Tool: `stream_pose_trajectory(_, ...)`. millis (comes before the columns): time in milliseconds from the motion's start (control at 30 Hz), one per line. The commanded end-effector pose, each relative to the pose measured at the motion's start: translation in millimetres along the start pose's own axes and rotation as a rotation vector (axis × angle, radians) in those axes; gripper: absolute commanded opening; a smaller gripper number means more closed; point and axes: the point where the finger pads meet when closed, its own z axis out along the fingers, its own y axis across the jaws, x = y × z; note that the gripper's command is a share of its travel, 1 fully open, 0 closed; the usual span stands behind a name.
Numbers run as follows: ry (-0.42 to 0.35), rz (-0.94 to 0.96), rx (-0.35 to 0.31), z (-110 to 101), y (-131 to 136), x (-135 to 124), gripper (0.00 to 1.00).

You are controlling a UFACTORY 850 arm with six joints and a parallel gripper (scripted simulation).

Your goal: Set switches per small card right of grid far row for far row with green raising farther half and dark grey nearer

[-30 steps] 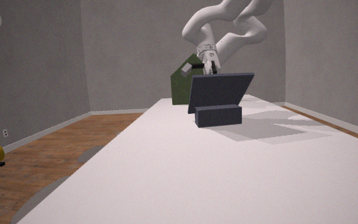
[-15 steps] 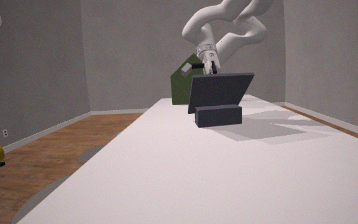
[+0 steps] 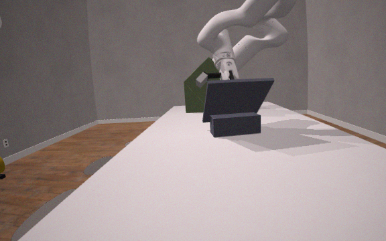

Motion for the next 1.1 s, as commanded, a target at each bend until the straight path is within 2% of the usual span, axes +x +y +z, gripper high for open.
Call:
stream_pose_trajectory(0,0.0,0.0,0.001,1.1,-0.8,0.3,0.0)
stream_pose_trajectory(1067,0.0,0.0,0.001,6.9,-0.8,0.3,0.0)
